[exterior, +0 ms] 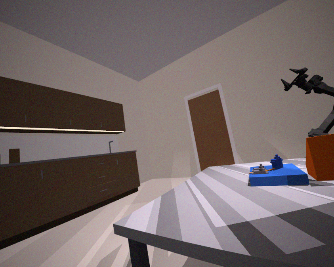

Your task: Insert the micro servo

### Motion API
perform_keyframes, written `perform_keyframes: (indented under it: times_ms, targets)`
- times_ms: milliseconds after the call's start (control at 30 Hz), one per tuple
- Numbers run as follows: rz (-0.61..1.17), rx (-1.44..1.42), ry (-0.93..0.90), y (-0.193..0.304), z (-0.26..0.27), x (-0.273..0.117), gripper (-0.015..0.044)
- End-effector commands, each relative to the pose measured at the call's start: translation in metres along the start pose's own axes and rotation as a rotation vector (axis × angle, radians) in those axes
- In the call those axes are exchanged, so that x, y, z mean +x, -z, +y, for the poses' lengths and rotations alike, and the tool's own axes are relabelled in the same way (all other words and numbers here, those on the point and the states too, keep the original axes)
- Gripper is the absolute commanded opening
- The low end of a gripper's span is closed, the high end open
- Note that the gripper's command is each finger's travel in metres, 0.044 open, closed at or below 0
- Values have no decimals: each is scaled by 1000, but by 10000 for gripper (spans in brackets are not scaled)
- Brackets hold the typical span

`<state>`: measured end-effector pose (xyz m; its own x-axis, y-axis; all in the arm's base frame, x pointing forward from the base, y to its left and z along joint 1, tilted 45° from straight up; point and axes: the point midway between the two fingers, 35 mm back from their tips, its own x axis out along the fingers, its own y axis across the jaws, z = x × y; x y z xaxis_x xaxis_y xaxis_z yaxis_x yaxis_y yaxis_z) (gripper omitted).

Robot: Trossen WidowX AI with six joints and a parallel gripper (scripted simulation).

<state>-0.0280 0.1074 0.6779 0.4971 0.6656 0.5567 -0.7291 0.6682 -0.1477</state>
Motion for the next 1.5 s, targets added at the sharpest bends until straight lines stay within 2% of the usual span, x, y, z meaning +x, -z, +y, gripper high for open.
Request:
perform_keyframes:
  times_ms: [0, 700, 1233, 1467]
  targets:
    - [22, 25, 38, 11, -22, 8, 440]
    - [173, 140, 170, 86, -106, 38, 440]
    - [393, 248, 316, 186, -168, 56, 440]
    - [537, 278, 394, 245, -192, 58, 440]
